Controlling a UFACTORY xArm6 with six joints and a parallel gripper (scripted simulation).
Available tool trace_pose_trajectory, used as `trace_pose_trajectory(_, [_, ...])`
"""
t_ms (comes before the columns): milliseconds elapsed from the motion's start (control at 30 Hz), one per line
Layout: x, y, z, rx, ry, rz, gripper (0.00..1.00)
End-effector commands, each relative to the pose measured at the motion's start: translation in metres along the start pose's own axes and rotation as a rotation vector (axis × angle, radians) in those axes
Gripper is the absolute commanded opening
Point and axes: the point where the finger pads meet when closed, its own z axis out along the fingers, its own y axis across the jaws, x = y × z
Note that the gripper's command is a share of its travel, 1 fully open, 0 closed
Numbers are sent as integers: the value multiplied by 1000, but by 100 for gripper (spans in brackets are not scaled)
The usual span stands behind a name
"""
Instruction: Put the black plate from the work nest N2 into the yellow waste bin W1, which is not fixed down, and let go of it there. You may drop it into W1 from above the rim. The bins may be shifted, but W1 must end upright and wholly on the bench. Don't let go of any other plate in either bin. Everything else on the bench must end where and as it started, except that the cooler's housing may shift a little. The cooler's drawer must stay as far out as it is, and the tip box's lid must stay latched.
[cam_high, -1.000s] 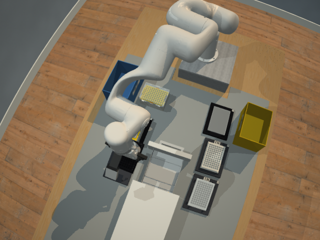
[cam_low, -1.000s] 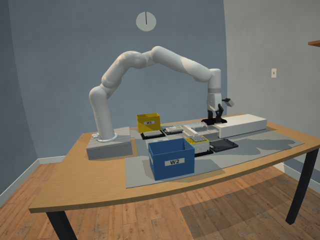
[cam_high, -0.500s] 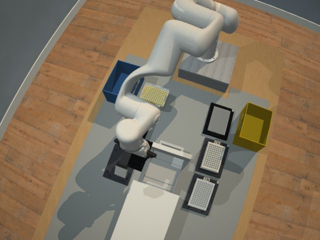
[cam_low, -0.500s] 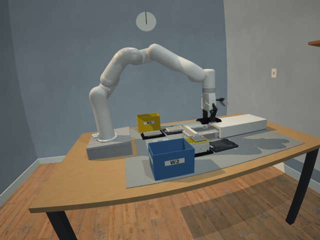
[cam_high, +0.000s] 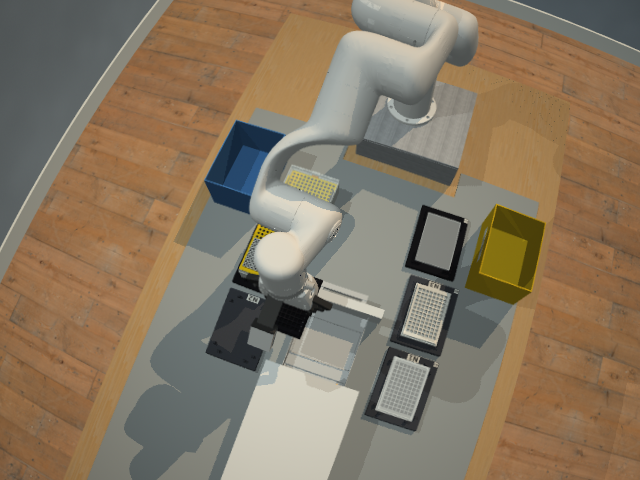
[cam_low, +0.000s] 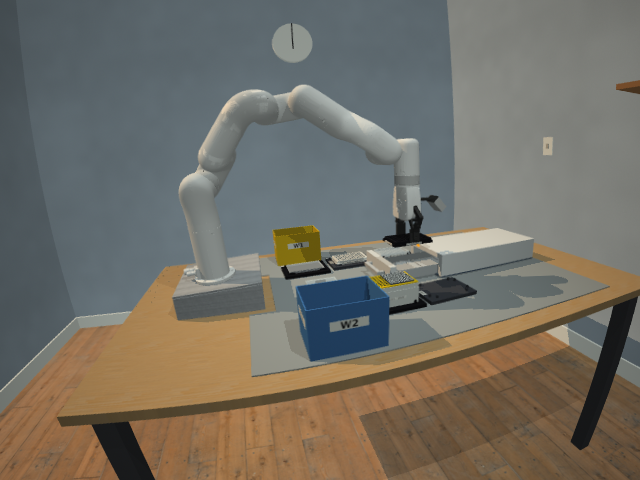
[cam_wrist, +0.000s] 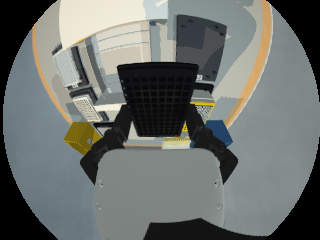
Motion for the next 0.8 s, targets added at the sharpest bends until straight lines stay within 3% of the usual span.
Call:
trace_pose_trajectory(0, [-6, -10, -3, -1, 7, 0, 0])
trace_pose_trajectory(767, [-35, -52, -2, -1, 7, 0, 0])
